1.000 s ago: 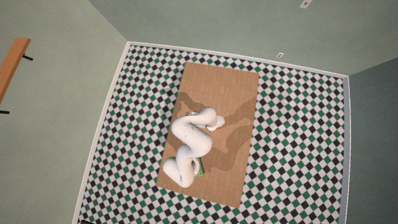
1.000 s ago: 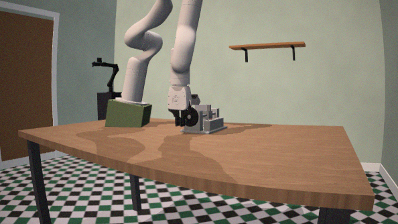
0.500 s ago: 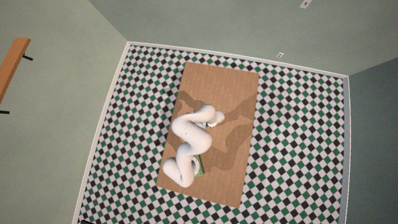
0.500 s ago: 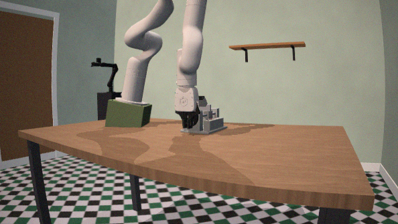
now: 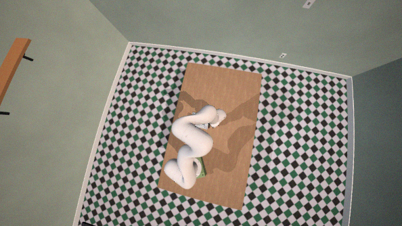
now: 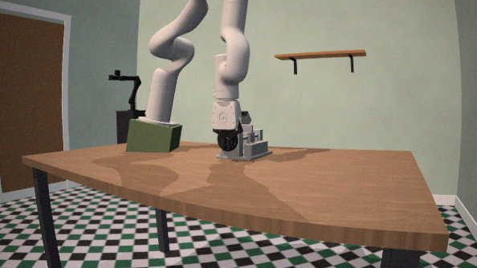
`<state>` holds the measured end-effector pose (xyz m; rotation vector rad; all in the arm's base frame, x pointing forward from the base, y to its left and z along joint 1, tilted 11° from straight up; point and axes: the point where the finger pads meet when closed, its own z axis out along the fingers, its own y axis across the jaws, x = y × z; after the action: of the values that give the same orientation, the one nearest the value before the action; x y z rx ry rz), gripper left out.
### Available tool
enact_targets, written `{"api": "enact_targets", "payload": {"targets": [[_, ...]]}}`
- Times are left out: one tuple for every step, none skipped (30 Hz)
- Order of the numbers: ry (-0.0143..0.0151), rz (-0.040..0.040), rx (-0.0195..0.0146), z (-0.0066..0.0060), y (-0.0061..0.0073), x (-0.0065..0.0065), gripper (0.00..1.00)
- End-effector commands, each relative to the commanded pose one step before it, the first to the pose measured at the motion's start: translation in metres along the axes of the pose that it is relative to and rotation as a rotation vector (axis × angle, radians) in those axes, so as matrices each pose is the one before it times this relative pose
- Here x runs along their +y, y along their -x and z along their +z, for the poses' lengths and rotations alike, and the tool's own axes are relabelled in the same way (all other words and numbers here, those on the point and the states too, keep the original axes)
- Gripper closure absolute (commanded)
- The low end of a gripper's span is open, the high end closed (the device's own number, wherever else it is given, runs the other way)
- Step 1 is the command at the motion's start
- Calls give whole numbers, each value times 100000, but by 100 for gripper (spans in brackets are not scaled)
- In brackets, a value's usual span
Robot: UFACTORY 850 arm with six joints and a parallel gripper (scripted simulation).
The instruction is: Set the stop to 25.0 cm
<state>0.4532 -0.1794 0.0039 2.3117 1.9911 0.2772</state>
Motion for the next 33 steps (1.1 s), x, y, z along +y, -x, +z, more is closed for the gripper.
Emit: {"api": "enact_targets", "payload": {"targets": [[-1087, 60, 672, -564, 32, 234, 94], [0, 0, 0, 0, 0, 0, 94], [0, 0, 1, -151, 0, 31, 94], [-1, 0, -6, -151, 1, 30, 94], [1, 0, 2, -166, 0, 13, 94], [1, 0, 2, -173, 0, 5, 94], [-1, 0, -4, -173, 1, 4, 94], [1, 0, 1, -194, 0, -17, 94], [0, 0, 1, -205, 0, -30, 94], [-1, 0, -4, -208, 1, -36, 94], [1, 0, 2, -256, 0, -84, 94], [-1, 0, -2, -265, 0, -98, 94], [0, 0, 0, -351, 0, -190, 94], [0, 0, -1, -561, 0, -450, 94], [0, 0, 0, -423, 0, -548, 94], [0, 0, 1, -196, 0, -377, 94], [0, 0, -1, -117, 0, -295, 94], [0, 0, 0, 0, 0, 0, 94], [0, 0, 0, 0, 0, 0, 94], [1, 0, 3, -54, 0, -229, 94], [0, 0, -1, -45, 0, -220, 94], [0, 0, 1, -24, 0, -197, 94], [0, 0, 2, -5, 0, -176, 94], [0, 0, -3, -5, 0, -176, 94], [0, 0, 1, 9, 0, -161, 94], [1, 0, 4, 22, -1, -147, 94], [0, 0, -1, 22, 0, -147, 94], [-1, 0, -7, 21, 1, -147, 94], [1, 0, 8, 42, -2, -127, 94], [0, 0, 3, 42, -1, -126, 94], [0, 0, -3, 42, 0, -126, 94], [-1, 0, -8, 41, 2, -126, 94], [1, 0, 9, 59, -2, -110, 94]]}}
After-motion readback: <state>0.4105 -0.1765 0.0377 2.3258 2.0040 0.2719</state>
